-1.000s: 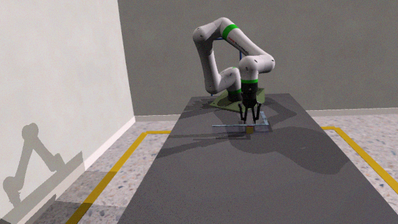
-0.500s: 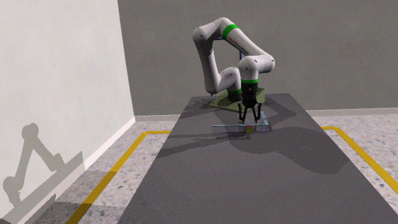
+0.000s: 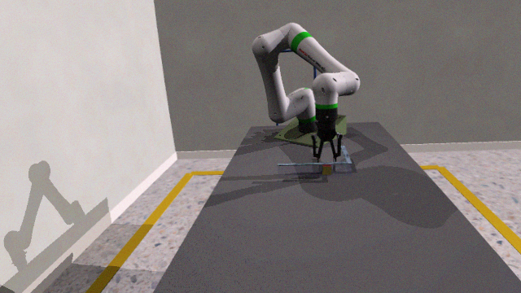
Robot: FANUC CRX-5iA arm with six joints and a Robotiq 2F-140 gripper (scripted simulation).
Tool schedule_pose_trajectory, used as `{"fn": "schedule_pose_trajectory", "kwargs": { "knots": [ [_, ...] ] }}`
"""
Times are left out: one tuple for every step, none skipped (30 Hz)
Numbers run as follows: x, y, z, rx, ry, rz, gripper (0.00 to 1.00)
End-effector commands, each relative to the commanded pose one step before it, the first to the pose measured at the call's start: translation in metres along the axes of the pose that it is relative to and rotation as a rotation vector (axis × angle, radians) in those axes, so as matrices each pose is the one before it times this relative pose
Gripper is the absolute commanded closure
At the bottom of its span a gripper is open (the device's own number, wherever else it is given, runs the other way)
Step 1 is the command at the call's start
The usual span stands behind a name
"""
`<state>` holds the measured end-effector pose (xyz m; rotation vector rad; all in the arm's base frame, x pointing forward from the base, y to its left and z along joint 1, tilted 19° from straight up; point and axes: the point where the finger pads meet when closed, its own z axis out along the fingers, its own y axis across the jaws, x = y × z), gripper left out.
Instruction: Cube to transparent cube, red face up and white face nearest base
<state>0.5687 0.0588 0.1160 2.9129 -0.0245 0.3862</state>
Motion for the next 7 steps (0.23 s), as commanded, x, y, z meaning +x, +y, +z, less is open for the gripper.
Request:
{"fn": "schedule_pose_trajectory", "kwargs": {
  "knots": [
    [0.00026, -0.0001, -0.00027, 0.00011, 0.00057, -0.00012, 0.63],
    [0.0, 0.0, 0.0, 0.0, 0.0, 0.0, 0.63],
    [0.0, 0.0, 0.0, 0.0, 0.0, 0.0, 0.63],
    [0.0, 0.0, 0.0, 0.0, 0.0, 0.0, 0.63],
    [0.0, 0.0, 0.0, 0.0, 0.0, 0.0, 0.63],
    [0.0, 0.0, -0.00008, 0.0, 0.0, 0.0, 0.63],
    [0.0, 0.0, -0.00053, 0.0, 0.0, 0.0, 0.63]
  ]
}}
